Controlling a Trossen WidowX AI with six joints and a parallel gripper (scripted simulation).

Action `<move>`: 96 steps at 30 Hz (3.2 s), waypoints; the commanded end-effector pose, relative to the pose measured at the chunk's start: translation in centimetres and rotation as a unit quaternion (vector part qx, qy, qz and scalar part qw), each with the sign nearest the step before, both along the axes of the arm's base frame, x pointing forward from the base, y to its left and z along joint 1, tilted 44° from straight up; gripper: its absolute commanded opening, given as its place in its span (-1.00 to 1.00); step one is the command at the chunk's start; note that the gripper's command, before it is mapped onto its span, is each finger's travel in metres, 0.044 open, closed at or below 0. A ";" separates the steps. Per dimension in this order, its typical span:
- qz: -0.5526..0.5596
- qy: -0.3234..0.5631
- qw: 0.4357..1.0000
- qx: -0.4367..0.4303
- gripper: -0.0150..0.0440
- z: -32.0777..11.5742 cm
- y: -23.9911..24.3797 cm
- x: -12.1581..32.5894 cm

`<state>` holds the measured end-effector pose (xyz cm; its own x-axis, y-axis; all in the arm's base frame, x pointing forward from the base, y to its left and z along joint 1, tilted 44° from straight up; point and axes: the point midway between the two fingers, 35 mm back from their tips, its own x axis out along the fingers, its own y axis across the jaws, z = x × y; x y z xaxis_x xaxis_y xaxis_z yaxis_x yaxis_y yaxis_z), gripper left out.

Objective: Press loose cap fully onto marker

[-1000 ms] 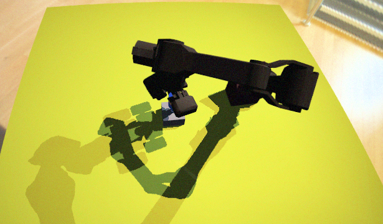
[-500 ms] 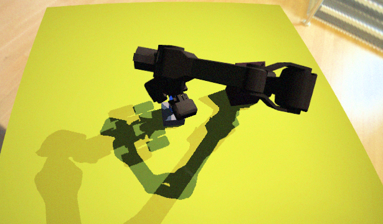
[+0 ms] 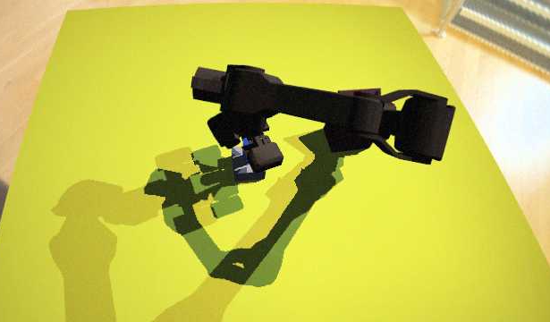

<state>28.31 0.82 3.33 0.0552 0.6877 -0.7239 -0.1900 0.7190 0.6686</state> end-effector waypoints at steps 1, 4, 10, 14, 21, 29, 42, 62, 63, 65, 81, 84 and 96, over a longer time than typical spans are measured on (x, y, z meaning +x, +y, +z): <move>0.000 0.000 1.000 0.000 0.49 0.0 0.0 0.0; 0.000 0.000 1.000 0.000 0.75 0.0 0.0 0.0; 0.000 0.000 1.000 0.000 1.00 0.2 -0.2 0.0; 0.000 0.001 1.000 -0.002 1.00 3.7 -3.8 -0.1; 0.000 0.001 1.000 -0.001 1.00 5.4 -5.2 -0.4; -0.096 0.091 0.991 0.008 0.38 4.4 -4.7 -0.4; -0.096 0.091 0.991 0.008 -0.49 4.4 -4.7 -0.4; -0.096 0.090 0.991 0.008 -0.49 3.3 -3.7 -0.3; -0.096 0.090 0.991 0.008 -0.49 3.2 -3.6 -0.3; -0.096 0.090 0.991 0.008 -0.49 3.0 -3.4 -0.3; -0.096 0.090 0.991 0.009 -0.49 1.4 -1.9 -0.2; -0.096 0.085 0.992 0.006 -0.49 1.7 -2.4 0.0; -0.097 0.087 0.991 0.003 -0.49 6.7 -7.4 -0.3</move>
